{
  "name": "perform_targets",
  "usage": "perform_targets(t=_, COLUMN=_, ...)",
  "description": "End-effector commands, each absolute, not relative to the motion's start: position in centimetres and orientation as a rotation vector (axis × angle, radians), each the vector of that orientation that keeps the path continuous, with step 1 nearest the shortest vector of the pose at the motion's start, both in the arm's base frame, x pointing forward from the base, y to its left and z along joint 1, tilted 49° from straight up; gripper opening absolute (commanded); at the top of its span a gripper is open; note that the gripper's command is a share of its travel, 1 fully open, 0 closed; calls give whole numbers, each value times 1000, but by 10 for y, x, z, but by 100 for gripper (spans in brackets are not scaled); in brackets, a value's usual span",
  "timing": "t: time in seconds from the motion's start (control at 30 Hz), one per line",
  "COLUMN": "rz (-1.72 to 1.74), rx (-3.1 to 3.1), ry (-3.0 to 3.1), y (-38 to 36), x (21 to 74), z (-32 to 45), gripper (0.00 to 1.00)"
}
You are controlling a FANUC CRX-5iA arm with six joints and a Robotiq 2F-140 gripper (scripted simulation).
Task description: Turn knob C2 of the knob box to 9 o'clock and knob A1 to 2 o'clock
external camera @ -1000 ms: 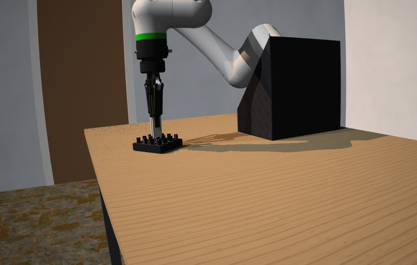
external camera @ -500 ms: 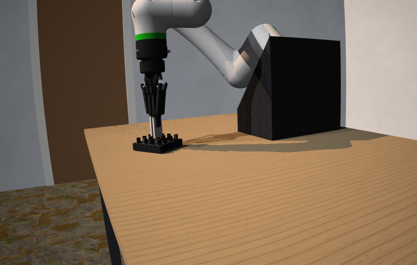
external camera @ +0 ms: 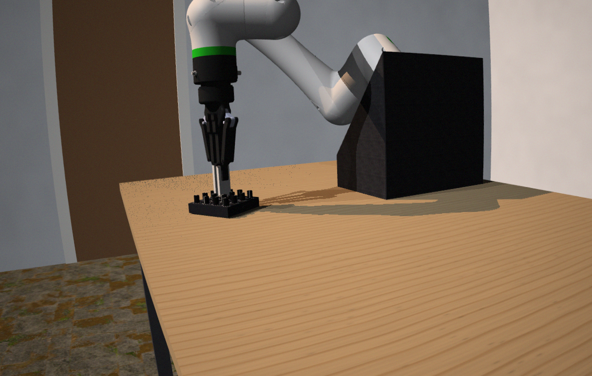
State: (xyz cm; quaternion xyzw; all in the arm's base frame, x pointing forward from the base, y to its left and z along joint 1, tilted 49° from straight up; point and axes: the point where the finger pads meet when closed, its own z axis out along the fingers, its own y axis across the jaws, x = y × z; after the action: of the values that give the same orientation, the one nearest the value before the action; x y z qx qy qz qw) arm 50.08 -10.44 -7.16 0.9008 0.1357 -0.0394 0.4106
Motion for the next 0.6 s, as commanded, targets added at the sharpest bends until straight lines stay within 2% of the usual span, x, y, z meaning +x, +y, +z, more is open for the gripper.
perform_targets(t=0.0, rz=-99, rx=2268, ry=342, y=-104, x=501, z=-72, gripper=5)
perform_targets(t=0.07, rz=-99, rx=2268, ry=342, y=-104, x=501, z=-72, gripper=5)
perform_targets(t=0.1, rz=-99, rx=2268, ry=342, y=-104, x=501, z=-72, gripper=12)
perform_targets(t=0.57, rz=-99, rx=2268, ry=342, y=-104, x=501, z=-72, gripper=12)
